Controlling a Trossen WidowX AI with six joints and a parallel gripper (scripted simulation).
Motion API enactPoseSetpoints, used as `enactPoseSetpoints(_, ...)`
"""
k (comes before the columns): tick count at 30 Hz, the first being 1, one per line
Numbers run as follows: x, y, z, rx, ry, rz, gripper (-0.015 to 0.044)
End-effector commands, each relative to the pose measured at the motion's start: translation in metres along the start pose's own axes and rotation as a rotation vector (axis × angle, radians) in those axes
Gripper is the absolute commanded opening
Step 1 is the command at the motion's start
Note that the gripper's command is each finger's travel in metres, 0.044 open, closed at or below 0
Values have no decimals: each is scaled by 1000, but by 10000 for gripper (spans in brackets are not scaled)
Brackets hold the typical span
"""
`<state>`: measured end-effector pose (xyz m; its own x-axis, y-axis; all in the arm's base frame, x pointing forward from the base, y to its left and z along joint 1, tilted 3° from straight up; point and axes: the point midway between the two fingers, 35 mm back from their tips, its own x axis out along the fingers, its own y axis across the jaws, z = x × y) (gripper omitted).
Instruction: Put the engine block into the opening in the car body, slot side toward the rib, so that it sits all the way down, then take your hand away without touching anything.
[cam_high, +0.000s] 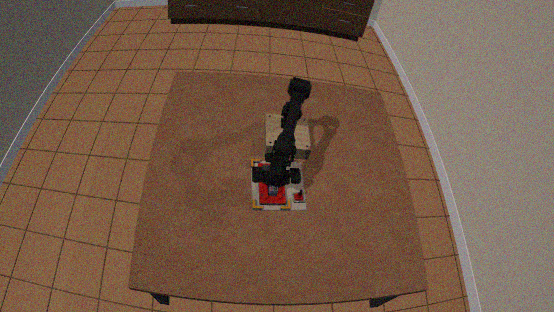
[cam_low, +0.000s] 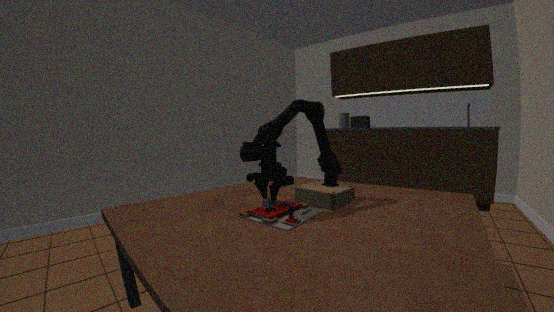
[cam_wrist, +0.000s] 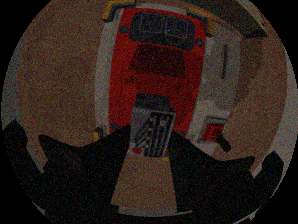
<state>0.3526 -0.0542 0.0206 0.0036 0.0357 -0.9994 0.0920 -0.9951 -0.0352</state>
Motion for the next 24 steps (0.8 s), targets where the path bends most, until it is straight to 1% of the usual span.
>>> enactPoseSetpoints(1, 1, 1, 0, 17, -1, 6, 158)
enactPoseSetpoints(24, 6, 1, 0, -8, -1, 6, 158)
